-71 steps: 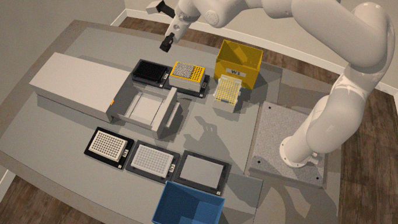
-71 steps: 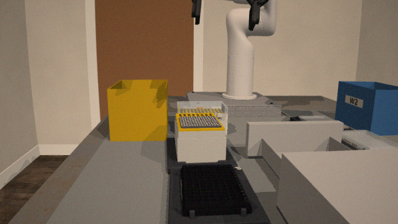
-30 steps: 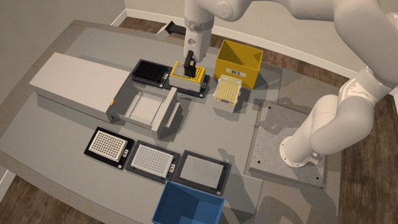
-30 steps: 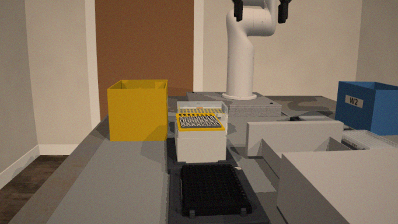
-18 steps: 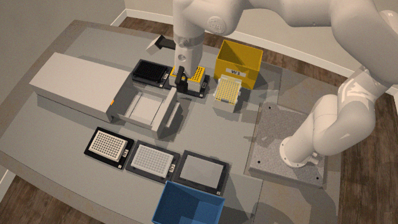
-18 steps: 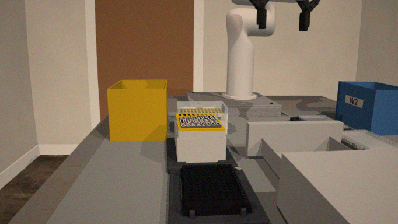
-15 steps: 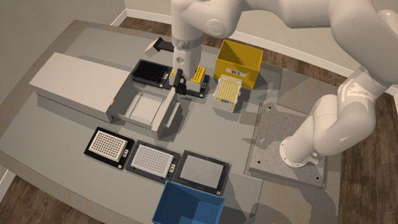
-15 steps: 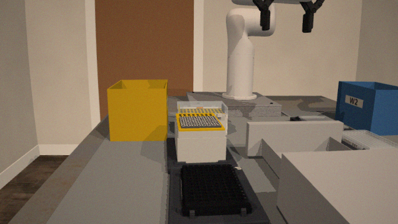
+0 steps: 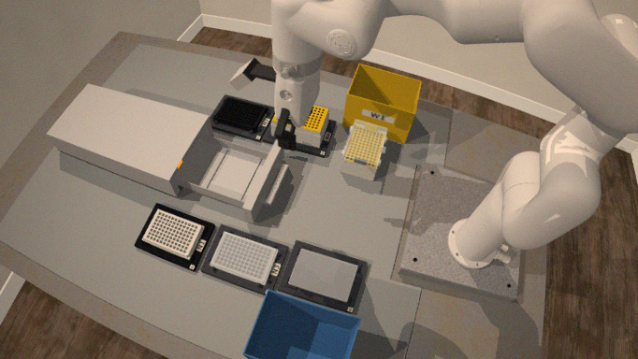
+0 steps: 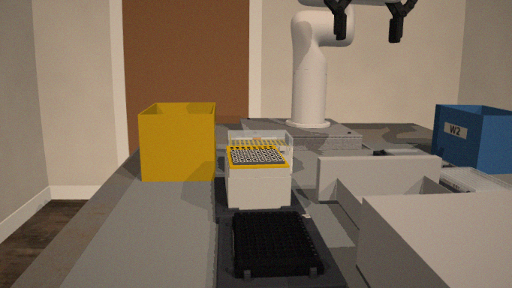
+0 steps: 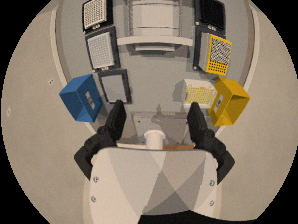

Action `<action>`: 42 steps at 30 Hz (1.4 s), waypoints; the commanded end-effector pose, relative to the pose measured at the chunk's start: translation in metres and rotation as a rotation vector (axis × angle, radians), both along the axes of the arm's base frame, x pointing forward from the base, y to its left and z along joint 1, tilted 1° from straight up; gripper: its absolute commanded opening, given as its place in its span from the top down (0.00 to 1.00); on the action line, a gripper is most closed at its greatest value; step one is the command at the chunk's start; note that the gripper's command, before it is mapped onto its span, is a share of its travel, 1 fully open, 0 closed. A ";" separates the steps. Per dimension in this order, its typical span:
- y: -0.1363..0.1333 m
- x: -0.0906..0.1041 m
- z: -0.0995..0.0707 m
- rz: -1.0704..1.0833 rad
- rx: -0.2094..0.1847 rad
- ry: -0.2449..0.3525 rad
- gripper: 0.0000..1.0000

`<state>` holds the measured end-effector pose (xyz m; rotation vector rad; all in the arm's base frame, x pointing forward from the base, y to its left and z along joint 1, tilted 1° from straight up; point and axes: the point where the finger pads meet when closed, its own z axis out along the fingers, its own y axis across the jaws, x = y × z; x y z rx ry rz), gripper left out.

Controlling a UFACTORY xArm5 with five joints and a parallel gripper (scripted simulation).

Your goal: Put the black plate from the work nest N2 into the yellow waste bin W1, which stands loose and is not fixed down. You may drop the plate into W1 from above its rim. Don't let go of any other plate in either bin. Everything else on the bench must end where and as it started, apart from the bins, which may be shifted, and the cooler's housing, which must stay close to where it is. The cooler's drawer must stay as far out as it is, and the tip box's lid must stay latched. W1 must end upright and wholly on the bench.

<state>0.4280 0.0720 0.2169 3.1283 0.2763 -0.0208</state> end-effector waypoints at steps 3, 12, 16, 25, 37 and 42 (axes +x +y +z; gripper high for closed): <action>-0.013 0.024 -0.008 -0.003 0.001 -0.002 0.00; -0.029 0.052 -0.020 -0.003 0.001 -0.002 0.00; -0.038 0.069 -0.026 -0.003 0.001 -0.002 0.00; -0.054 0.098 -0.038 -0.003 0.002 -0.001 0.00; -0.081 0.147 -0.057 -0.003 0.002 -0.001 0.00; -0.088 0.160 -0.062 -0.003 0.003 -0.001 0.00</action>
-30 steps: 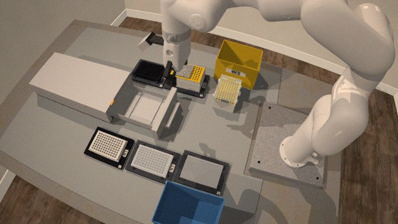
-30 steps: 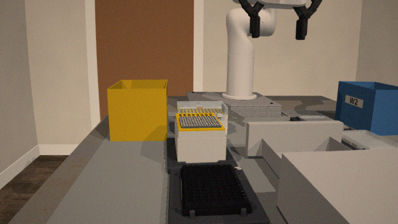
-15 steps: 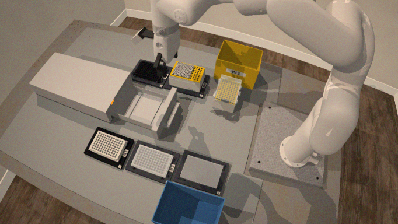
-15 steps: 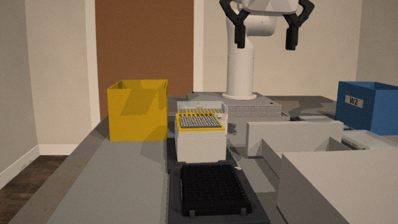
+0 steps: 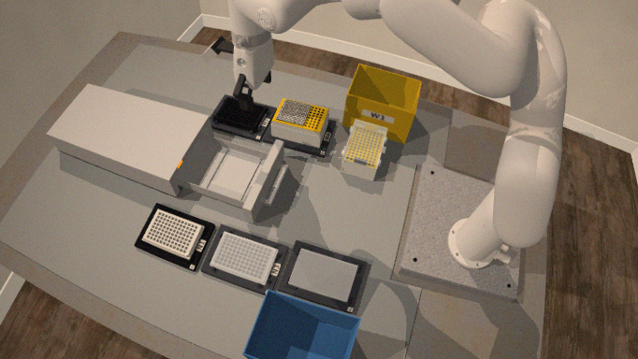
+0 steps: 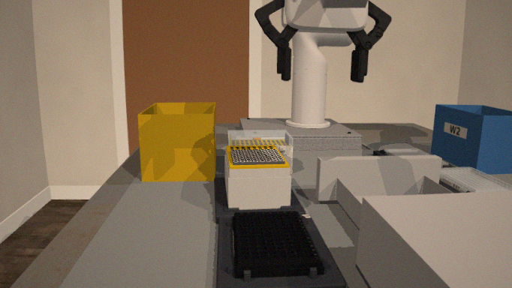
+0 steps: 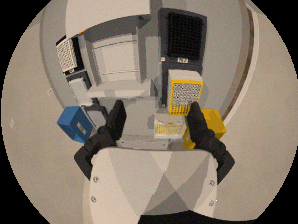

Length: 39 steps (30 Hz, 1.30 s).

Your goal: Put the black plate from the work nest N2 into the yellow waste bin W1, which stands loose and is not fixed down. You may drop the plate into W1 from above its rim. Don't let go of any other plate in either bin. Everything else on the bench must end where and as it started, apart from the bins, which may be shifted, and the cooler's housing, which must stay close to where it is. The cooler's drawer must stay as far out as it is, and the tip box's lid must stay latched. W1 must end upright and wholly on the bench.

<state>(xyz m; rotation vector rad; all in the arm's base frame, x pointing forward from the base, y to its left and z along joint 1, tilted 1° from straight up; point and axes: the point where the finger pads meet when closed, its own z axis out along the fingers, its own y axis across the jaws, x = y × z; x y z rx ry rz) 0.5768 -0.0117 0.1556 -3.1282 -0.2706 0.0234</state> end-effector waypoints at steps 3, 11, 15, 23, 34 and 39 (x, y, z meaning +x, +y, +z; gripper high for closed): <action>-0.011 0.023 -0.006 0.001 0.000 -0.003 0.00; -0.030 0.056 -0.019 0.001 0.000 -0.003 0.00; -0.034 0.065 -0.022 0.001 0.001 -0.003 0.00; -0.053 0.098 -0.035 0.001 0.001 -0.003 0.00; -0.053 0.099 -0.036 0.001 0.001 -0.003 0.00; -0.053 0.099 -0.036 0.001 0.001 -0.003 0.00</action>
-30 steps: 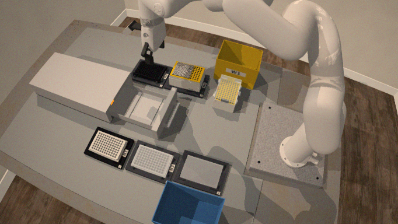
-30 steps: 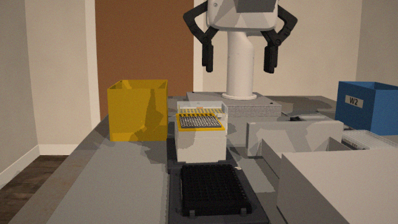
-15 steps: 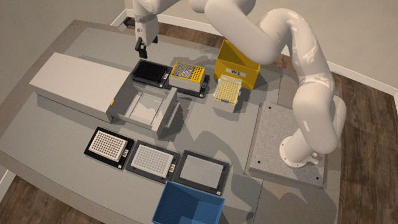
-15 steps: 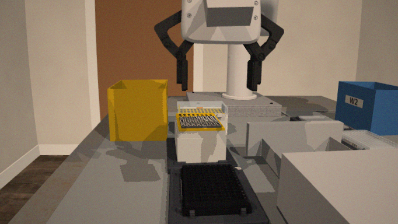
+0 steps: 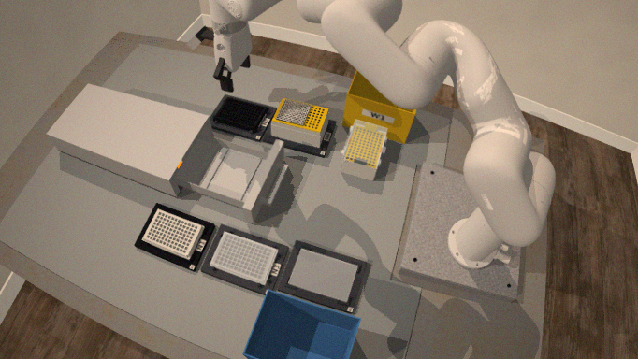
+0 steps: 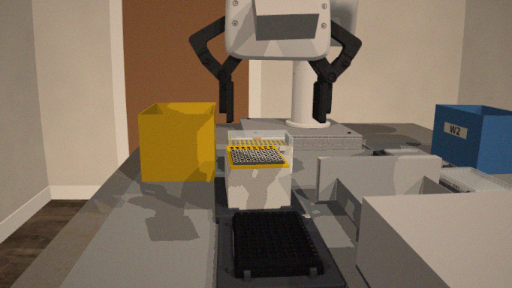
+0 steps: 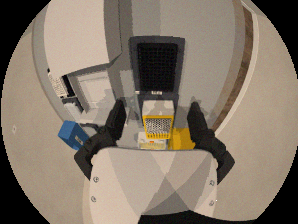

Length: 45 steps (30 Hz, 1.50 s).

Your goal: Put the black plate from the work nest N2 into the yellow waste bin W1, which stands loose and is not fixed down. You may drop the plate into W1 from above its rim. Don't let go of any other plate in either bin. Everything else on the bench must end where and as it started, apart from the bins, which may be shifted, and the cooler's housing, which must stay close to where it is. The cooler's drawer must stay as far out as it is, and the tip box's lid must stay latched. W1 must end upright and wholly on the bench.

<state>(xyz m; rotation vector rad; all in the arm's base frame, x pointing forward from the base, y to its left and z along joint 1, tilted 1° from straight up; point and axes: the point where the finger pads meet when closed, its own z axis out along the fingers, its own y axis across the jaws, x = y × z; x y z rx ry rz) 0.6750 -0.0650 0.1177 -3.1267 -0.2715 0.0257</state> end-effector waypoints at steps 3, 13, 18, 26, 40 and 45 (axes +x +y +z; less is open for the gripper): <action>0.000 0.001 0.001 0.000 0.000 -0.005 0.00; 0.000 0.001 -0.013 0.000 0.000 -0.005 0.00; 0.000 0.001 -0.021 0.000 0.000 -0.005 0.00; 0.000 0.001 -0.033 0.000 0.000 -0.005 0.00; 0.000 0.000 -0.054 0.000 0.000 -0.005 0.00; 0.000 0.000 -0.059 0.000 0.000 -0.005 0.00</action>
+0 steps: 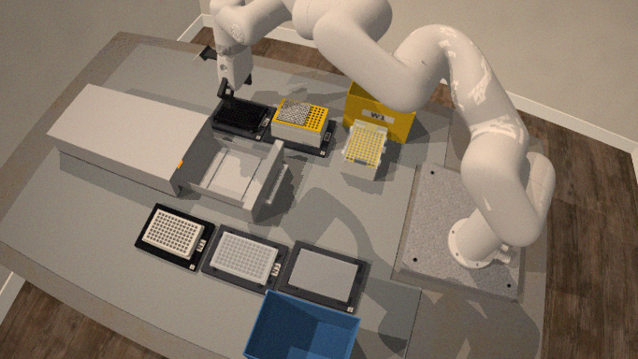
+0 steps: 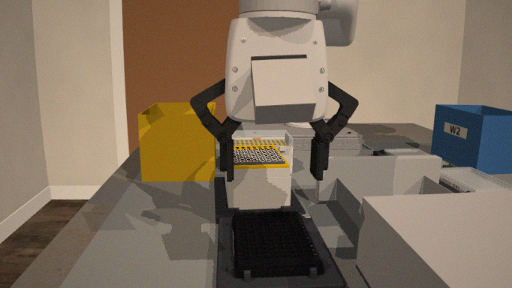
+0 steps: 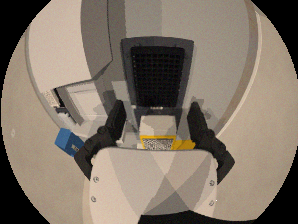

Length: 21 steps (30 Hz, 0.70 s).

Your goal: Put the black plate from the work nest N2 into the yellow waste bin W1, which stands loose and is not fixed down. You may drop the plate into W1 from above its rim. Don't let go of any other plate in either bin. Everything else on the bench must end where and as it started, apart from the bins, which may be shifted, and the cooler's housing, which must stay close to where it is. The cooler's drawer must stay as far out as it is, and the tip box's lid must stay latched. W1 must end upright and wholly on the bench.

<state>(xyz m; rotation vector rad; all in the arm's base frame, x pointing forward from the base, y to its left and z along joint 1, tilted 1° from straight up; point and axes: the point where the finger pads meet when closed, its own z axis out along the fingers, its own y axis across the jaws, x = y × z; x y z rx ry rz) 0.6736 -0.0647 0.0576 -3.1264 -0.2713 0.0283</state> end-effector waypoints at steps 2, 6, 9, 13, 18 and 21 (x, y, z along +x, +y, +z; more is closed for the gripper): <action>0.000 0.002 -0.003 0.000 -0.001 -0.007 0.00; 0.000 0.002 -0.009 0.000 -0.001 -0.007 0.00; 0.000 0.002 -0.014 0.000 -0.001 -0.007 0.00; 0.000 0.001 -0.021 0.000 -0.001 -0.007 0.00; 0.000 0.001 -0.026 0.000 -0.001 -0.007 0.00; 0.000 0.001 -0.031 0.000 -0.001 -0.007 0.00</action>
